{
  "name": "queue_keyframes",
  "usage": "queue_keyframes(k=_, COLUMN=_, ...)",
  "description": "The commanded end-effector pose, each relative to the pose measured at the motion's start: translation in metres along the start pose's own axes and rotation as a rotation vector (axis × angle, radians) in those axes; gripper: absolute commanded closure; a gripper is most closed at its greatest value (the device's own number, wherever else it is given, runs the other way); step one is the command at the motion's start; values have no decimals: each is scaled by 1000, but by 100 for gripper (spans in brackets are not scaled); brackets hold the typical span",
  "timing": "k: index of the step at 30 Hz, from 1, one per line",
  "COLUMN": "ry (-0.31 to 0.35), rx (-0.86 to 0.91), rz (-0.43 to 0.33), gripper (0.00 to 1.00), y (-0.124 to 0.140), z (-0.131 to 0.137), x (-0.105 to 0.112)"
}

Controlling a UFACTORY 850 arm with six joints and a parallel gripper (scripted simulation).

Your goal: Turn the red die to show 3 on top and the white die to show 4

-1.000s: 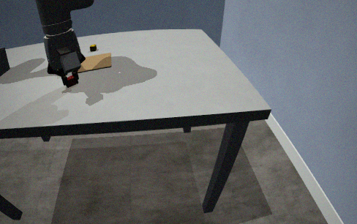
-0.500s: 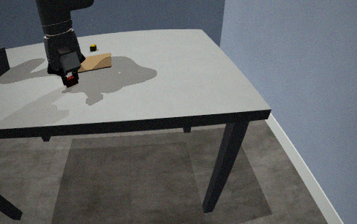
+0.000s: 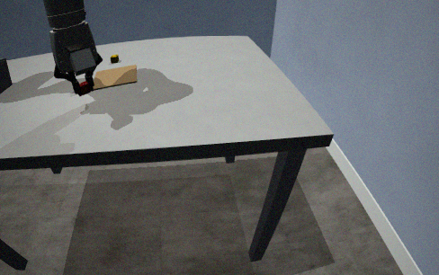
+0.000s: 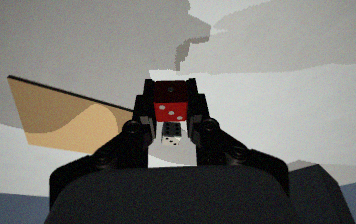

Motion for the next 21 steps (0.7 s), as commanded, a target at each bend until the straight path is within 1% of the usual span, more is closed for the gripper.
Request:
queue_keyframes(k=1, ry=3, rx=0, rz=-2, gripper=79, y=-1, z=-1, x=35)
queue_keyframes(k=2, ry=3, rx=0, rz=-2, gripper=79, y=-1, z=-1, x=42)
queue_keyframes(k=4, ry=3, rx=0, rz=-2, gripper=79, y=-1, z=-1, x=42)
queue_keyframes(k=7, ry=3, rx=0, rz=-2, gripper=79, y=-1, z=-1, x=59)
queue_keyframes(k=9, ry=3, rx=0, rz=-2, gripper=79, y=-1, z=-1, x=65)
queue_keyframes(k=21, ry=3, rx=0, rz=-2, gripper=79, y=-1, z=-1, x=67)
Point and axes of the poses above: the point where the finger pads meet when closed, its own x axis back along the fingers, its own z axis across the jaws, y = z × x, the point moved 5 cm from there along x, back along the fingers, and after that the axes turned 7 degrees about x, right-handed, at the moved point
